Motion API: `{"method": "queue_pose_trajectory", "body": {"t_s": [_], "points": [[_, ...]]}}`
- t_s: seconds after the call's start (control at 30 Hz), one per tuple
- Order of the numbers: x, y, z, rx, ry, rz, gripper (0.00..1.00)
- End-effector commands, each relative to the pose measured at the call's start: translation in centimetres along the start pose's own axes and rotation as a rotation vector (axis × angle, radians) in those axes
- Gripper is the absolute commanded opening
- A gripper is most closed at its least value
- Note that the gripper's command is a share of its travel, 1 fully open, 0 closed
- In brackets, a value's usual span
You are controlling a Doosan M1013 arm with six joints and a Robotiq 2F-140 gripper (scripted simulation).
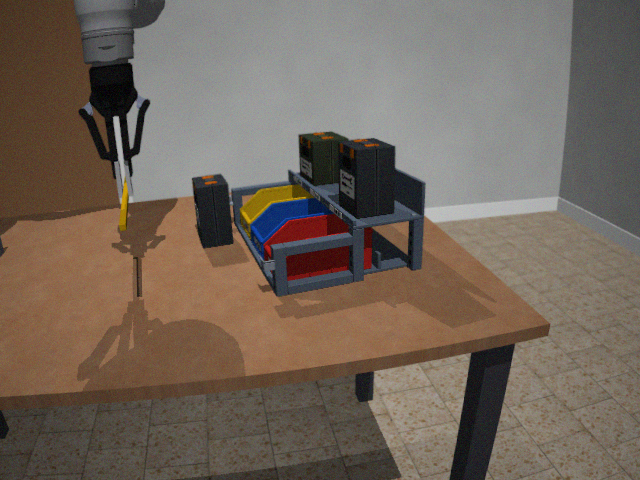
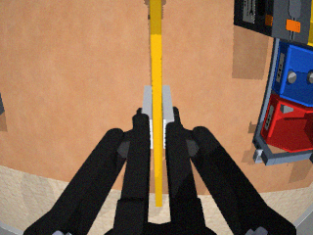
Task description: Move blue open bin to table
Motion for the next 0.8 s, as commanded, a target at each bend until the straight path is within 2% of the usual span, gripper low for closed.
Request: {"method": "queue_pose_trajectory", "body": {"t_s": [0.0,0.77], "points": [[-0.01,0.00,0.00,0.000,0.000,0.000,0.00],[-0.01,0.85,0.01,0.000,0.000,0.000,0.00]]}}
Point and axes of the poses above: the point where the finger pads meet when closed, its own x axis out along the fingers, its own y axis across the jaws, z = x × y, the point moved 1 cm from there along -x, back along the fingers, and after that the axes turned 1 degree about -x, right-handed, at the moved point
